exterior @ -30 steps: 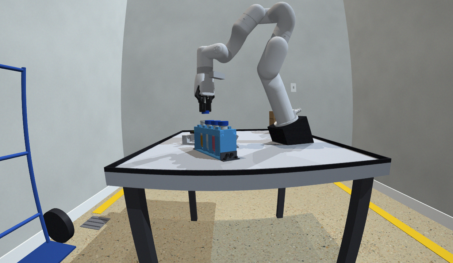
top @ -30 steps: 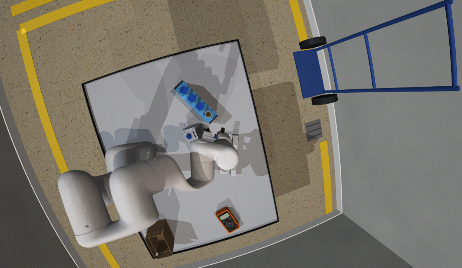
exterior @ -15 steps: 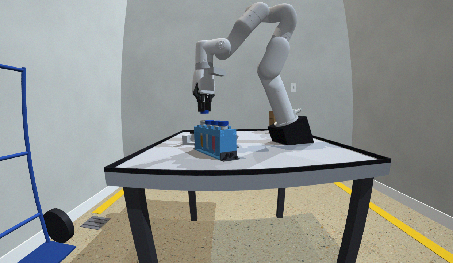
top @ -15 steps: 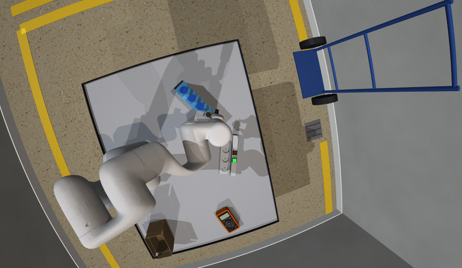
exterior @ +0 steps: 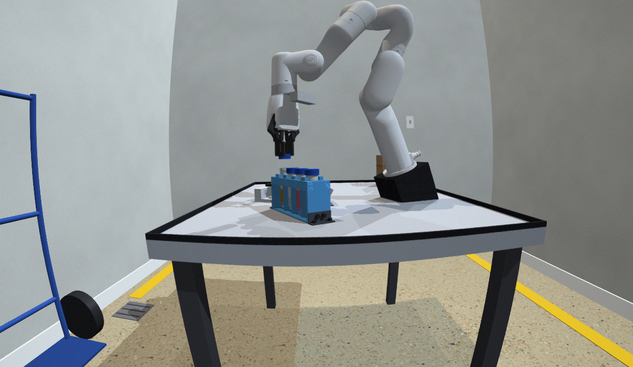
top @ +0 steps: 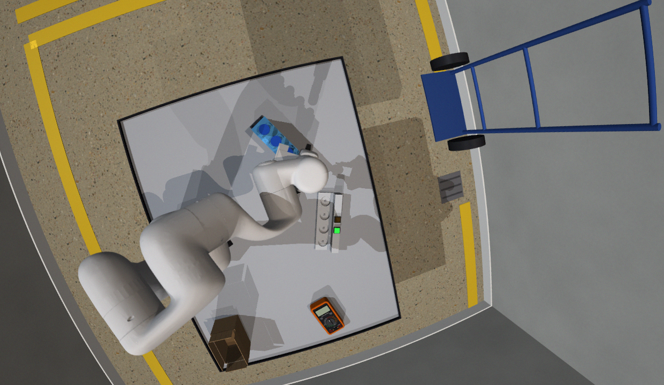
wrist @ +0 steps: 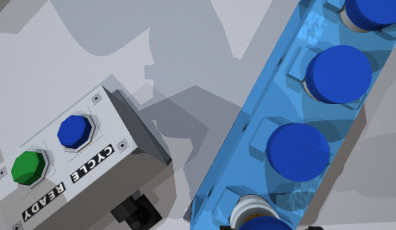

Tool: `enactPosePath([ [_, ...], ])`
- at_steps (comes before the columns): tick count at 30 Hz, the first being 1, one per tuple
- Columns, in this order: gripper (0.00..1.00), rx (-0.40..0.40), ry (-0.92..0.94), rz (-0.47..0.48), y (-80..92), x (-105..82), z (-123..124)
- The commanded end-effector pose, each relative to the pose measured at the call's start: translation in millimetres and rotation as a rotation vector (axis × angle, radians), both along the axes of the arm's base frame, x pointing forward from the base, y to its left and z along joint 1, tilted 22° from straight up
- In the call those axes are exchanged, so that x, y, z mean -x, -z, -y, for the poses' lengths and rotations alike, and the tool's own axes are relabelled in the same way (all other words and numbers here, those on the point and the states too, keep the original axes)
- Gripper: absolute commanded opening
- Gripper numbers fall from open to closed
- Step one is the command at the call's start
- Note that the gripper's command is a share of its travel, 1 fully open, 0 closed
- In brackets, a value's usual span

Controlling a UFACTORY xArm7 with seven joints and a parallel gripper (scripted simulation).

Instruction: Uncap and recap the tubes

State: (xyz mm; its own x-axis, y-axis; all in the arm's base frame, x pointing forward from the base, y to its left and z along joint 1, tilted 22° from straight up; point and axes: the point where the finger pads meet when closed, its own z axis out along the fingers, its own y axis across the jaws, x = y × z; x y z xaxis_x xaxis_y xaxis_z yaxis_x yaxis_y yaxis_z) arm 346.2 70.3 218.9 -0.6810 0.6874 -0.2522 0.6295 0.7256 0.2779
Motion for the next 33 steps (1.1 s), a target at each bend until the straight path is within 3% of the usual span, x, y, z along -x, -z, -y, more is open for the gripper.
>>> enactPosePath([
  [1,0.0,0.0,0.0,0.002,6.8,-4.1,-1.1],
  [7,0.0,0.0,0.0,0.002,21.6,-10.2,-1.5],
  [33,0.0,0.0,0.0,0.002,25.3,-11.7,-1.7],
])
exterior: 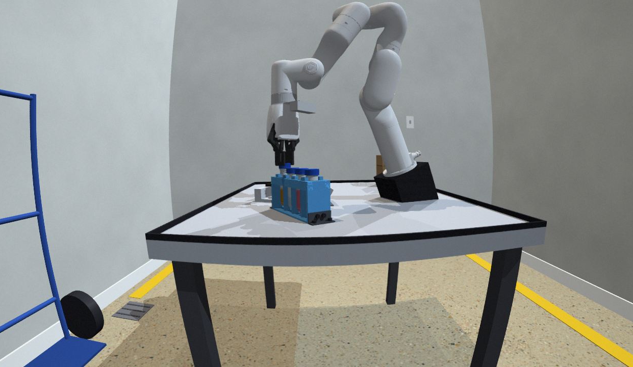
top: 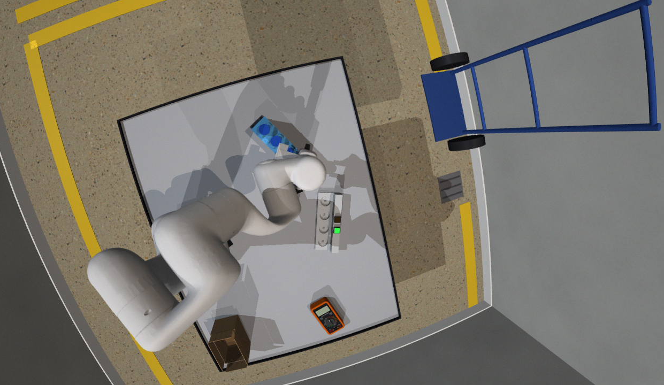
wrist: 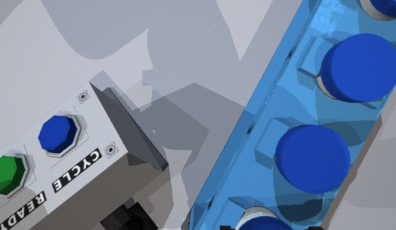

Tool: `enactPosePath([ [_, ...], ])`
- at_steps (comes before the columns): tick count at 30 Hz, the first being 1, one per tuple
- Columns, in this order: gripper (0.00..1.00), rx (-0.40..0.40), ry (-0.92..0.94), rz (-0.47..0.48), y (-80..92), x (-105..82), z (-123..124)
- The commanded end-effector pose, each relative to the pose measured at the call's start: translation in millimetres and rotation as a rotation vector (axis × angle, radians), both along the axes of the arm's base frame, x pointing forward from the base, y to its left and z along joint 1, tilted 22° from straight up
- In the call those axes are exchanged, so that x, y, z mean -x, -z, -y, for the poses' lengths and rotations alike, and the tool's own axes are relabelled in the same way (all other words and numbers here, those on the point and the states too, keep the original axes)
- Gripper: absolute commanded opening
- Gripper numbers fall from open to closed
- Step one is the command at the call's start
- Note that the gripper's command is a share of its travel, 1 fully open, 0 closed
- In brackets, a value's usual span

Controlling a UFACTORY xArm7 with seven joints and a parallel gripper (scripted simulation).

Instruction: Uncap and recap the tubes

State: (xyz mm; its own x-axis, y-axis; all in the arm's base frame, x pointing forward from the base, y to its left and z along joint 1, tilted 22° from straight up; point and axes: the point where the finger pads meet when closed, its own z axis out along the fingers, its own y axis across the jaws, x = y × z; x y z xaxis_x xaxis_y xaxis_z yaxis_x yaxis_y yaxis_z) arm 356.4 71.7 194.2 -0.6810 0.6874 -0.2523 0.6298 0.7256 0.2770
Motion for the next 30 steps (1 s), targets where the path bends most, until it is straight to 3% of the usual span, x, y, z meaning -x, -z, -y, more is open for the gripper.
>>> enactPosePath([
  [1,0.0,0.0,0.0,0.003,1.0,-1.7,-0.3],
  [30,0.0,0.0,0.0,0.003,6.2,-3.8,-0.5],
])
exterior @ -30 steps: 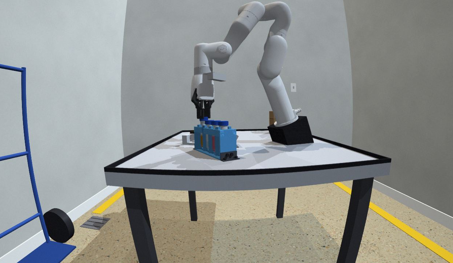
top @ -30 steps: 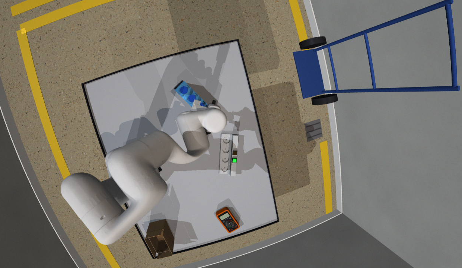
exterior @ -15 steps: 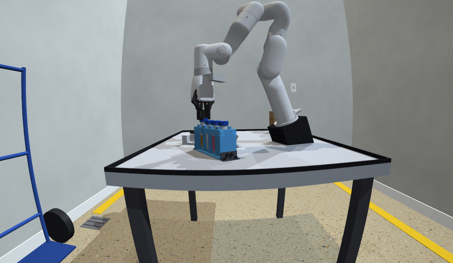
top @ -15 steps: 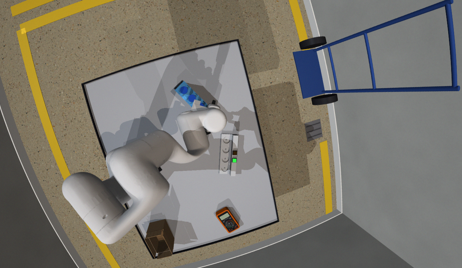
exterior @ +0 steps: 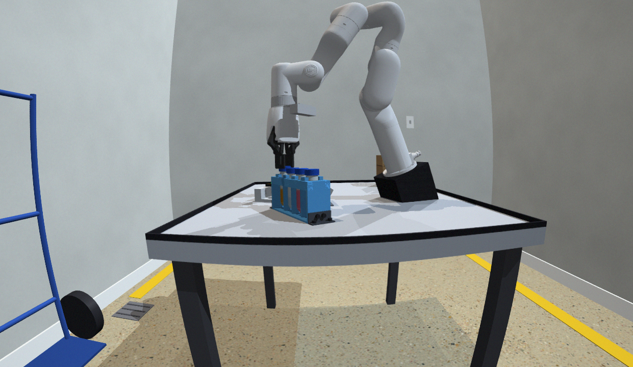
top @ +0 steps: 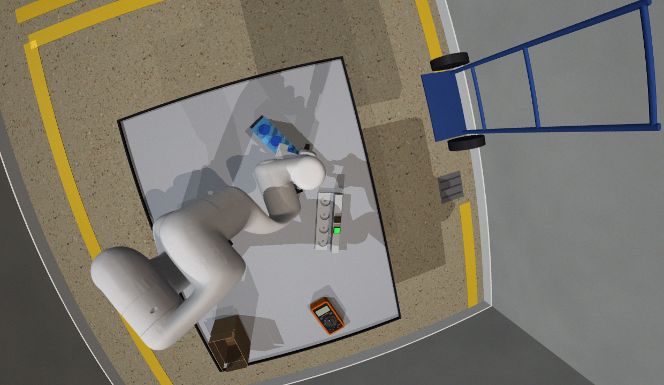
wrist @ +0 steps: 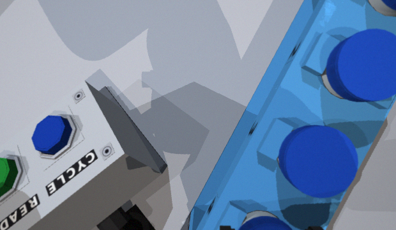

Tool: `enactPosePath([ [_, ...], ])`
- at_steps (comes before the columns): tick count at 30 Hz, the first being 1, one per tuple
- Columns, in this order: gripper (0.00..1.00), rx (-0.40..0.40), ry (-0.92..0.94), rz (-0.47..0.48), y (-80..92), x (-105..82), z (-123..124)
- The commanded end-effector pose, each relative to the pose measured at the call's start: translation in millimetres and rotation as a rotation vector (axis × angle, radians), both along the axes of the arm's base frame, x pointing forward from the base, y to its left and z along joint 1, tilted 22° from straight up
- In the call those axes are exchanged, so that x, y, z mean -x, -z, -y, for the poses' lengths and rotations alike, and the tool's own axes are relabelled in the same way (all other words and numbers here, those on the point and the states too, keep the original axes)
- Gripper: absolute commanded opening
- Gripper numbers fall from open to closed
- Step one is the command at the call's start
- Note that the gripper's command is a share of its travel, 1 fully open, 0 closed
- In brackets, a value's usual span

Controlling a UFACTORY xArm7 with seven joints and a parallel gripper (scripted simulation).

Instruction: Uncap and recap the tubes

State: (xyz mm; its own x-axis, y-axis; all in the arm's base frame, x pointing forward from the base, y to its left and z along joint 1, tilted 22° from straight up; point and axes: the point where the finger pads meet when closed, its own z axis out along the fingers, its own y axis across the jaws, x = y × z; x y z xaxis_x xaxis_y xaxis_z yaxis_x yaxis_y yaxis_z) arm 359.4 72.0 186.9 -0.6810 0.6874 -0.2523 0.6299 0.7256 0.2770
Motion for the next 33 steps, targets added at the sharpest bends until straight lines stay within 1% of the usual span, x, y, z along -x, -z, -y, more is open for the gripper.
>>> enactPosePath([
  [1,0.0,0.0,0.0,0.003,-1.1,-0.8,-0.3],
  [2,0.46,0.0,0.0,0.003,-1.1,-0.8,-0.3],
  [22,0.46,0.0,0.0,0.003,-1.2,-0.8,-0.3],
  [25,0.46,-0.037,0.091,0.0,0.3,-1.4,-0.3],
  [33,0.46,-0.037,0.091,0.0,3.1,-2.5,-0.4],
])
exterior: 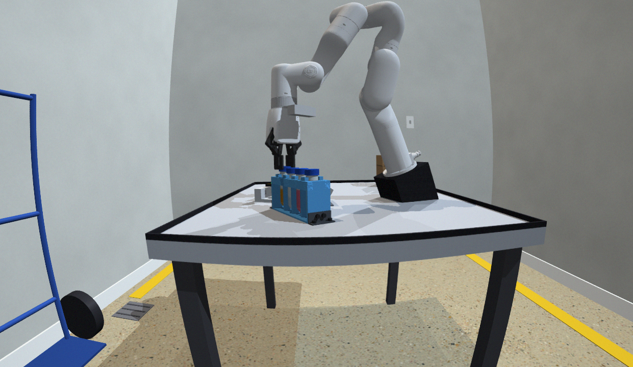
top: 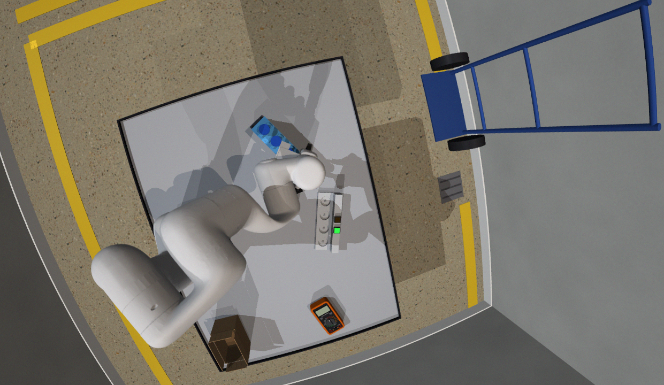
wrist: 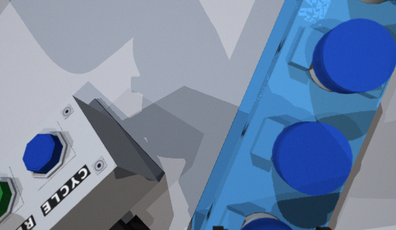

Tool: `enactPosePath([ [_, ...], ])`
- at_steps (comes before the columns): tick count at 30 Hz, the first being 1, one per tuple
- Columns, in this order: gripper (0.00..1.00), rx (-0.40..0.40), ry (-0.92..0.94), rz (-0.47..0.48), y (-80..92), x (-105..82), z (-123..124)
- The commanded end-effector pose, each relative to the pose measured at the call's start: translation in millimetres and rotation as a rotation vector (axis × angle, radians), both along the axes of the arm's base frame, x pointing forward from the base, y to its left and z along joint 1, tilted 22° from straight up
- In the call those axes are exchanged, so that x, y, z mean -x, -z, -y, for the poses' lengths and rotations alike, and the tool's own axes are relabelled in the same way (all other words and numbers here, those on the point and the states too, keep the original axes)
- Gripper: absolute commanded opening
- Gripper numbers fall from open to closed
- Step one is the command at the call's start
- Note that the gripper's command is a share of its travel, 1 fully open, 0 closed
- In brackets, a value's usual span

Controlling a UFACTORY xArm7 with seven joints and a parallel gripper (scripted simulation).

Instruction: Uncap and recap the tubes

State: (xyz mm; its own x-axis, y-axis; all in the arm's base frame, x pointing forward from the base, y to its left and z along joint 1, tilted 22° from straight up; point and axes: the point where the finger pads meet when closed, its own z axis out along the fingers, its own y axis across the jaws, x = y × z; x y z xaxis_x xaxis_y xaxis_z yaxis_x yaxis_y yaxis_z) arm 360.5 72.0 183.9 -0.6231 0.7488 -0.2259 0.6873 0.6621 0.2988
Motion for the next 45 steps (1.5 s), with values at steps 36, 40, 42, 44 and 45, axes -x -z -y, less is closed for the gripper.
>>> enactPosePath([
  [36,0.0,-0.103,0.256,-0.005,3.4,-2.7,-0.4],
  [40,0.0,-0.153,0.38,-0.01,3.6,-2.8,-0.4],
  [42,0.0,-0.178,0.442,-0.012,3.7,-2.8,-0.4],
  [44,0.0,-0.203,0.503,-0.014,3.8,-2.8,-0.4],
  [45,0.0,-0.215,0.534,-0.015,3.8,-2.9,-0.4],
])
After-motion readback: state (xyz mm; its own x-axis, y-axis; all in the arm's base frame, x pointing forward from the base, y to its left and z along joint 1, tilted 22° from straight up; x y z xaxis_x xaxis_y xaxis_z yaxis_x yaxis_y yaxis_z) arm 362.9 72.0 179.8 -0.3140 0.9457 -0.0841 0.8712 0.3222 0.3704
